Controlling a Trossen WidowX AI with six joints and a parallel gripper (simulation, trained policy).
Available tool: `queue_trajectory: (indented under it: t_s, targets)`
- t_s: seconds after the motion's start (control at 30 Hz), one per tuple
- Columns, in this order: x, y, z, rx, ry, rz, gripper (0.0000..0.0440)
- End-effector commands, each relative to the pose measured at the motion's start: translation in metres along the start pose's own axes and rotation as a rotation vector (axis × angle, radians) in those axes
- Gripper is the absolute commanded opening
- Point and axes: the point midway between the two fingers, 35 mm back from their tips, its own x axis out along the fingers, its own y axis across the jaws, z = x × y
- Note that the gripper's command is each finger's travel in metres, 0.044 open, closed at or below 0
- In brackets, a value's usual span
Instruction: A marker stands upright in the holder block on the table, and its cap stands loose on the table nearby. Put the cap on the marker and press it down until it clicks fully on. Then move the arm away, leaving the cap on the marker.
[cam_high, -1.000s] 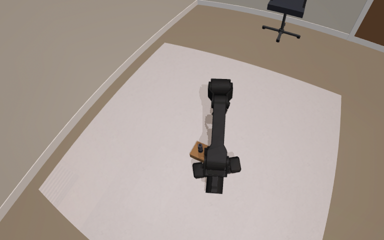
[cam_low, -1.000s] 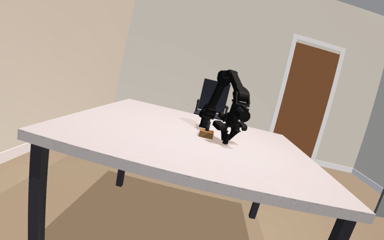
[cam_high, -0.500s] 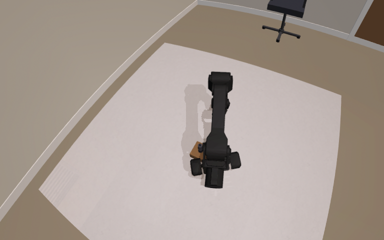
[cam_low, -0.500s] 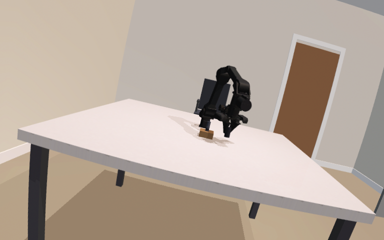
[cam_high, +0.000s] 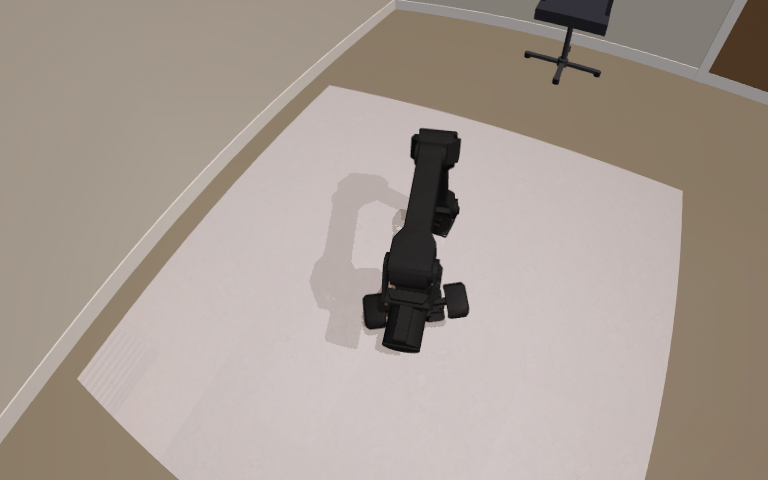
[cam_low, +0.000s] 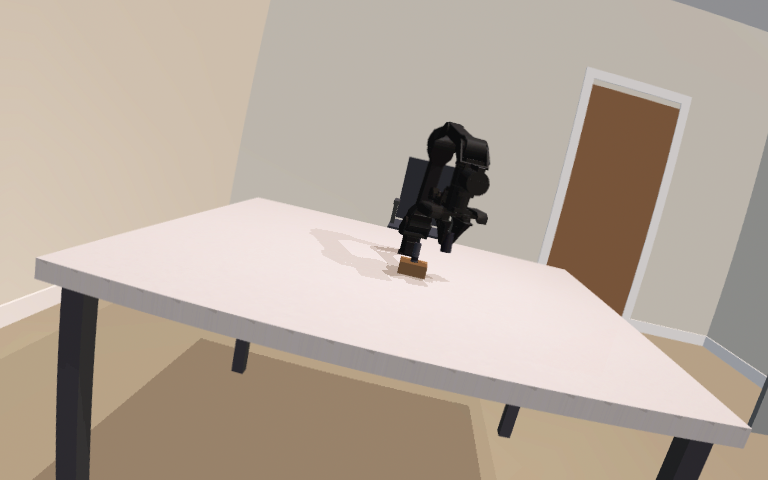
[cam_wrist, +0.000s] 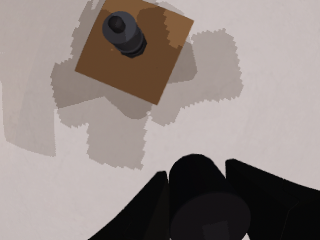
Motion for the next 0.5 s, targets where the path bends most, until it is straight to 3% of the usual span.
queue_trajectory:
  t_s: [0.0, 0.47]
  targets:
    - [-0.011, 0.009, 0.014, 0.017, 0.001, -0.011, 0.0043]
    - [-0.023, 0.037, 0.065, 0.105, -0.034, -0.045, 0.0014]
